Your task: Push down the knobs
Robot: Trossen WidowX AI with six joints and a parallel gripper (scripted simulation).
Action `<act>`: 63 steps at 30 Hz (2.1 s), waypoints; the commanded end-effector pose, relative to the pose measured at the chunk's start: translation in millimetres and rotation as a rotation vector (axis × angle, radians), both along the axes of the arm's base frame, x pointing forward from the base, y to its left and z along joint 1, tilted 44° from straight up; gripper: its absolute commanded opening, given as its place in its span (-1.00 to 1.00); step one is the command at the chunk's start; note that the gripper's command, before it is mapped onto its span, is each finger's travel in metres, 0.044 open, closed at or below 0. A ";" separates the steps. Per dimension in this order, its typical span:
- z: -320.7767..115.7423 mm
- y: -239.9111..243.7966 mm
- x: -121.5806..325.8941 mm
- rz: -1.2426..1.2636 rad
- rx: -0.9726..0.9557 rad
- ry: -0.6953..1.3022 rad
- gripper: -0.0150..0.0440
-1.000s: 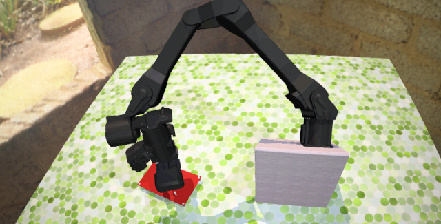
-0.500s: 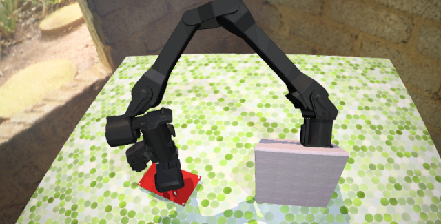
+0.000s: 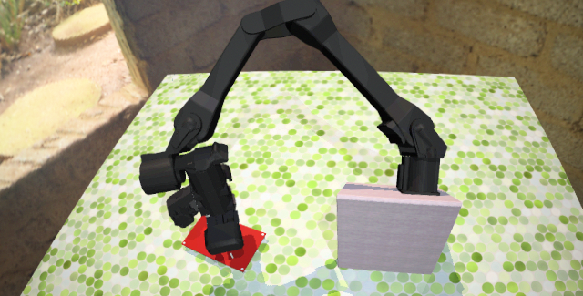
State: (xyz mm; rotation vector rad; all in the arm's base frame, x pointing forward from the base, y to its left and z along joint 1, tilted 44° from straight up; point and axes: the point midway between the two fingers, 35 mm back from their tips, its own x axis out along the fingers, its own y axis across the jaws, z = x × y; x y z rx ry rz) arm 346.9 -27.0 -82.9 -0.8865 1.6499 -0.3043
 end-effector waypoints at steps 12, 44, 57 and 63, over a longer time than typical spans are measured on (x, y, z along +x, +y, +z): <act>9.2 8.4 -0.1 0.001 -0.002 0.002 -0.49; 32.2 0.4 27.1 0.215 0.007 0.171 -0.49; 42.9 3.5 40.3 0.529 0.018 0.480 -0.49; 48.1 4.8 45.9 0.673 0.024 0.624 -0.49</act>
